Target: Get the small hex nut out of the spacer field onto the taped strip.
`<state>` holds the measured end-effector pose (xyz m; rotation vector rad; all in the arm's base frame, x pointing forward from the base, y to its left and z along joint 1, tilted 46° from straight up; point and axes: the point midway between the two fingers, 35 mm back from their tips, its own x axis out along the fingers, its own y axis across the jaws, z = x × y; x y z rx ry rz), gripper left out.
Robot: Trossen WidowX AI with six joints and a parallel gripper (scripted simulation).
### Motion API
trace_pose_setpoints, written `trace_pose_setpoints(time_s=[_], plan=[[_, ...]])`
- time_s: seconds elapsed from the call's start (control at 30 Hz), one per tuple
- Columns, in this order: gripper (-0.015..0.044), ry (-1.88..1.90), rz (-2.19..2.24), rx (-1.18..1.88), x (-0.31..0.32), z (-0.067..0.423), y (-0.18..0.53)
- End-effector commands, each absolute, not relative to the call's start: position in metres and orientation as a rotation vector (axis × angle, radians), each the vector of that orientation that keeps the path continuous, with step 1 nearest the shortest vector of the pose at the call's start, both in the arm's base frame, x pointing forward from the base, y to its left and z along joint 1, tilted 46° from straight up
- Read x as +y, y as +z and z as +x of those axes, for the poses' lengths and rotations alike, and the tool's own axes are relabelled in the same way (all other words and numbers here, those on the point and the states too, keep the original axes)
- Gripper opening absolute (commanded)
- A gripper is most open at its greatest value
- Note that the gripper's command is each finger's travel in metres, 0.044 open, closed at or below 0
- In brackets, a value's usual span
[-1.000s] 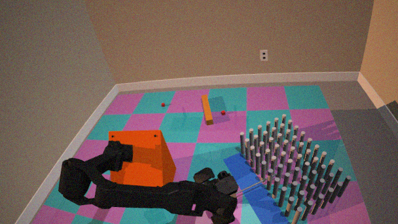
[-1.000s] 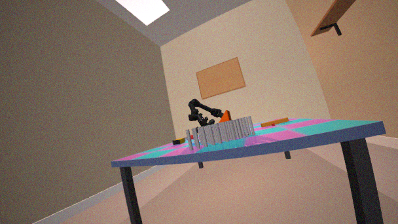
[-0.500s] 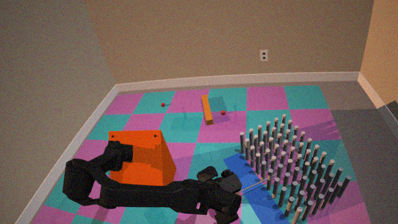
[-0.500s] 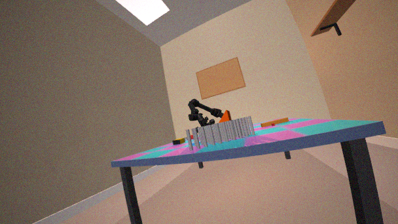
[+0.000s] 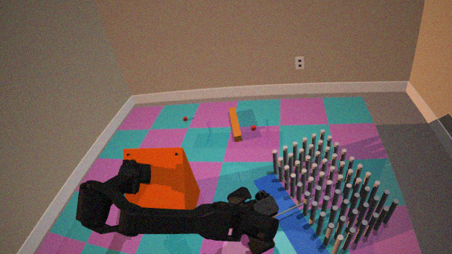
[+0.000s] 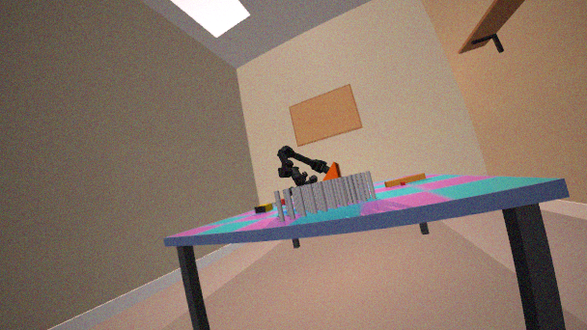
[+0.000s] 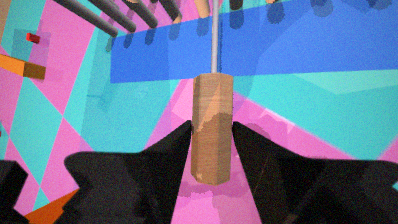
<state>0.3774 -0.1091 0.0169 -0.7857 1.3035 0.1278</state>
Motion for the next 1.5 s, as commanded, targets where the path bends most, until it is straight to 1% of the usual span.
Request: trace_pose_setpoints(time_s=[0.0, 1.47], plan=[[0.0, 0.127, -0.785, 1.3, -0.107, 0.382, 0.016], [0.0, 0.128, -0.784, 1.298, -0.093, 0.41, 0.005]])
